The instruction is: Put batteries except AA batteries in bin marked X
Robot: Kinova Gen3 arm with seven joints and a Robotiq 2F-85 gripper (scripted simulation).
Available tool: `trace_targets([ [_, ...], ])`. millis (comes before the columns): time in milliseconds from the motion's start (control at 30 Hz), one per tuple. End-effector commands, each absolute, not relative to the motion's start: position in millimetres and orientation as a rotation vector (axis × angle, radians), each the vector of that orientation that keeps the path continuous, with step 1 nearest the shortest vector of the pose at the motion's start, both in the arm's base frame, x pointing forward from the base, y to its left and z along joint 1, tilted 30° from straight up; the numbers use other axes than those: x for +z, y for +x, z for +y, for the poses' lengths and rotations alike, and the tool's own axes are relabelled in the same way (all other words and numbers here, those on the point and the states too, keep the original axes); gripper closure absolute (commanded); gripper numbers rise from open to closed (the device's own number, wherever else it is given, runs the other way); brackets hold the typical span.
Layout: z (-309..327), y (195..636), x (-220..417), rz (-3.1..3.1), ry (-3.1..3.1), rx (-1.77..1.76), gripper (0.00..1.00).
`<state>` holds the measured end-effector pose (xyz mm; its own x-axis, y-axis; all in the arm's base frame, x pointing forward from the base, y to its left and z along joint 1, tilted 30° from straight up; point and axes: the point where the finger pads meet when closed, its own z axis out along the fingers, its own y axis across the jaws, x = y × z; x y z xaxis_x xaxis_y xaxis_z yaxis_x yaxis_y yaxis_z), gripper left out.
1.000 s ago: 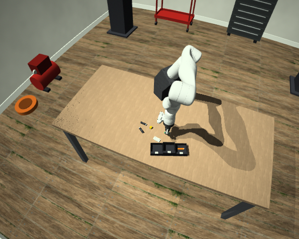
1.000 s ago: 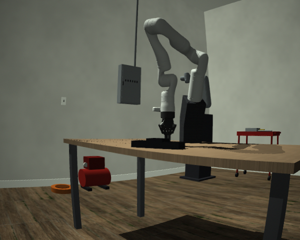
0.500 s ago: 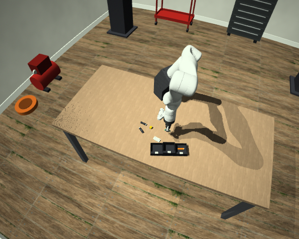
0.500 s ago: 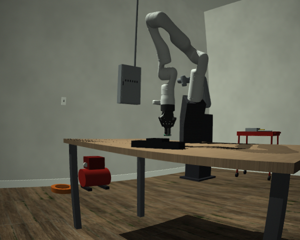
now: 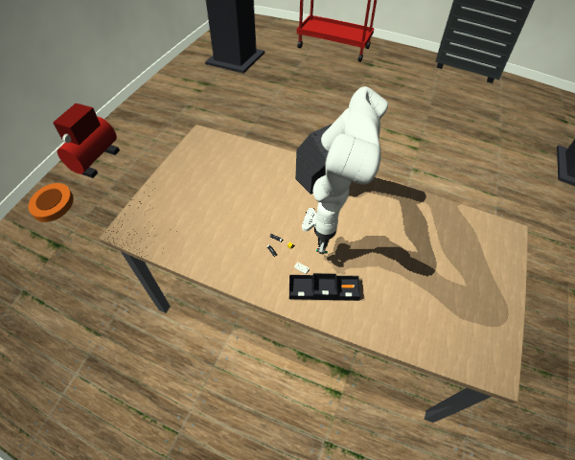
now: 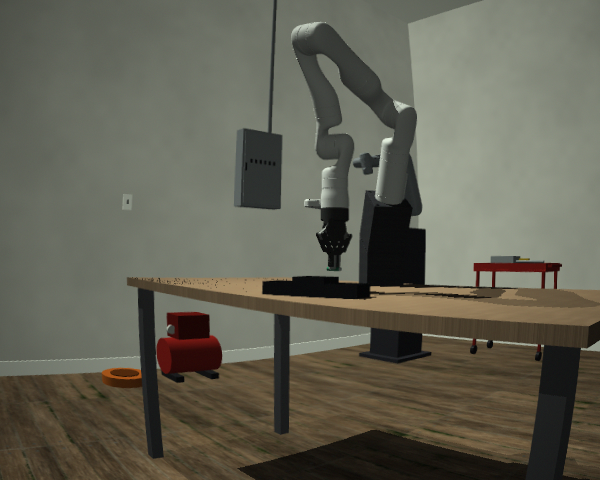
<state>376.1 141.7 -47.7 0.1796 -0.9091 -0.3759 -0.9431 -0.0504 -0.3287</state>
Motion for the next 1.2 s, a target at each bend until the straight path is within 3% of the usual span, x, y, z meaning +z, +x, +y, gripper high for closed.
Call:
trace_targets([
  [0, 138.4, 370.9, -39.3, 1.742, -1.964, 0.1, 0.95],
  [300, 143.5, 377.7, -36.1, 1.748, -1.956, 0.092, 0.95],
  [1167, 245.0, 436.4, 32.1, 1.512, -2.138, 0.015, 0.95],
])
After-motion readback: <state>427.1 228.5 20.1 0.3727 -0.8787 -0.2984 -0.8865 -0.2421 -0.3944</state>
